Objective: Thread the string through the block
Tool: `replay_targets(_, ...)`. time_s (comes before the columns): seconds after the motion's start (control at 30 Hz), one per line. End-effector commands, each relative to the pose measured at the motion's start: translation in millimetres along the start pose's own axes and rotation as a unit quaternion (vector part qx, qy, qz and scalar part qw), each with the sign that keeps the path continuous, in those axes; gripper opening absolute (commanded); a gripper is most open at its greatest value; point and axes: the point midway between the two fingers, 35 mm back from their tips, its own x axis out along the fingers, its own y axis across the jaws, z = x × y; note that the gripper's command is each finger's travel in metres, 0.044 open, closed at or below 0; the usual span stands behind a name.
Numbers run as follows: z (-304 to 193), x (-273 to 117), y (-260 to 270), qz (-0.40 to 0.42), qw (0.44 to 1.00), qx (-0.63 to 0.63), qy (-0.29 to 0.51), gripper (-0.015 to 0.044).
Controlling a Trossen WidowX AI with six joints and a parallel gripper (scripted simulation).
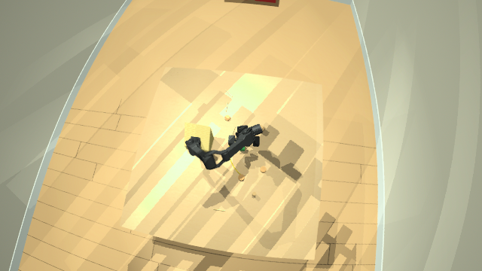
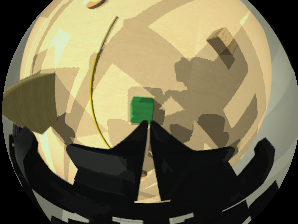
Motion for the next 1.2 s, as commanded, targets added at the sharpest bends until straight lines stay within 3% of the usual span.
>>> replay_targets(0.0,0,0,0,0.000,1.000,0.000,0.000,0.0079)
replay_targets(0.2,0,0,0,0.000,1.000,0.000,0.000,0.0236)
replay_targets(0.23,0,0,0,0.000,1.000,0.000,0.000,0.0238)
replay_targets(0.27,0,0,0,0.000,1.000,0.000,0.000,0.0238)
replay_targets(0.57,0,0,0,0.000,1.000,0.000,0.000,0.0001)
replay_targets(1.03,0,0,0,0.000,1.000,0.000,0.000,0.0000)
replay_targets(1.17,38,-3,26,-0.001,0.999,0.044,-0.006,0.0105)
